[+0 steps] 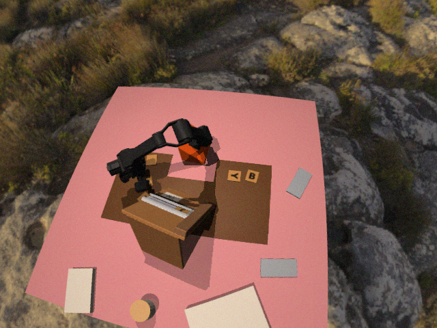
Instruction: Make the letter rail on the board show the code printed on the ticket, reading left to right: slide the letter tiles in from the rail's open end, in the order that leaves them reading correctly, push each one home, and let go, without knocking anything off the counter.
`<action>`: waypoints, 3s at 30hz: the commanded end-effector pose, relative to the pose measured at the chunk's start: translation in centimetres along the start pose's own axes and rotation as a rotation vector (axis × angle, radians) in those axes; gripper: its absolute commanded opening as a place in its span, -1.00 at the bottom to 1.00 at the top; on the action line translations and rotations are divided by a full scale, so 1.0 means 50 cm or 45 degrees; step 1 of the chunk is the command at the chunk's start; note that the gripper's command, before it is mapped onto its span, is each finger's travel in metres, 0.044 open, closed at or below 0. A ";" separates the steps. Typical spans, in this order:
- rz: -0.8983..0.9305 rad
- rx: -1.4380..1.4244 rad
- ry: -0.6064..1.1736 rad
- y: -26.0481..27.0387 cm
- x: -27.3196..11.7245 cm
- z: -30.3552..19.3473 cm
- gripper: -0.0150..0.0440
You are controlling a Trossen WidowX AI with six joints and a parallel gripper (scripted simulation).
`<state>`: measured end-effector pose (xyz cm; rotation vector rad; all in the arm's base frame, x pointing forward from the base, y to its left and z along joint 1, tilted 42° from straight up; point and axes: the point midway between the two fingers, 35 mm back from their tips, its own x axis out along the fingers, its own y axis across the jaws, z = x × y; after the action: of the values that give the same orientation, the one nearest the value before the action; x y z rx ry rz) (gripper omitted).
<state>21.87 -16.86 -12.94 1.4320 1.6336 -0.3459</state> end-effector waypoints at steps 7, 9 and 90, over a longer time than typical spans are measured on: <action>0.007 0.004 -0.001 0.001 0.007 0.001 0.66; 0.007 0.004 -0.001 0.001 0.007 0.001 0.66; 0.007 0.004 -0.001 -0.001 0.025 0.000 -0.49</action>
<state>21.97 -15.89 -14.15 1.4440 1.6275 -0.3468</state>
